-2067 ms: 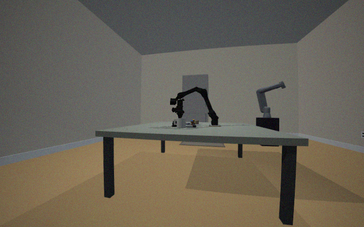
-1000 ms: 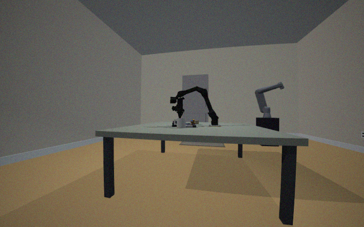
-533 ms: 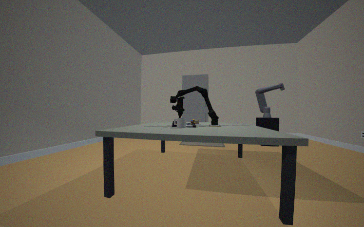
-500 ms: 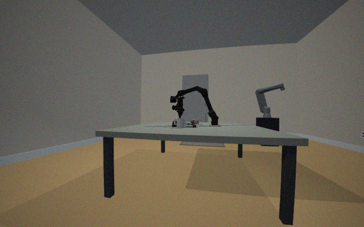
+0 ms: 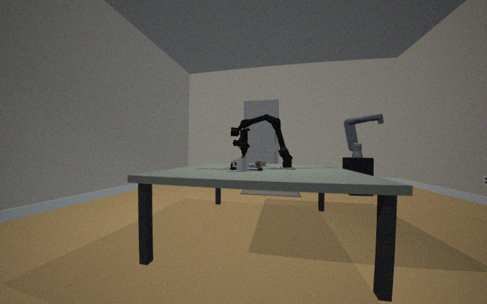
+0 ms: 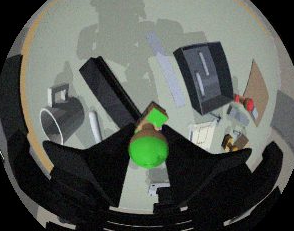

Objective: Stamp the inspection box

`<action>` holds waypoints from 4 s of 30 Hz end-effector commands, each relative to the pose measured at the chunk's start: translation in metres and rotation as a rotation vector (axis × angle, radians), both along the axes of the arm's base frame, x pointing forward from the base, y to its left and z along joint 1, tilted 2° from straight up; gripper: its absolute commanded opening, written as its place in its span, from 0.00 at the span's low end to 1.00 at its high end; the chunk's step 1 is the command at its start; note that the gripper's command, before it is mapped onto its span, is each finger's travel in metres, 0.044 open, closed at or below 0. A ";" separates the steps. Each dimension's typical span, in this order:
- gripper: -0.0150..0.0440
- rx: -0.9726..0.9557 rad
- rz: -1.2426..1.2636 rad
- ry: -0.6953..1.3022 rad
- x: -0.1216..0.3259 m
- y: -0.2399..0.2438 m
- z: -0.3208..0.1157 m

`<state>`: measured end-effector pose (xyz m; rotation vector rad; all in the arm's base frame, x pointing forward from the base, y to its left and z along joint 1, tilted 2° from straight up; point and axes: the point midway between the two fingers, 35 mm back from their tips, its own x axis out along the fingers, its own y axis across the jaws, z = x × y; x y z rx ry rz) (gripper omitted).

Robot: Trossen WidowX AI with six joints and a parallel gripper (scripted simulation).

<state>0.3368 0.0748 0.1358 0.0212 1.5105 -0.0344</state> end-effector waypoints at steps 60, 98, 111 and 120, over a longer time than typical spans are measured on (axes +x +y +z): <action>0.25 -0.005 -0.003 0.007 -0.090 -0.013 -0.032; 0.25 -0.008 0.000 0.006 -0.090 -0.014 -0.057; 0.25 -0.009 0.000 0.006 -0.090 -0.014 -0.062; 0.25 -0.011 -0.001 0.005 -0.090 -0.014 -0.063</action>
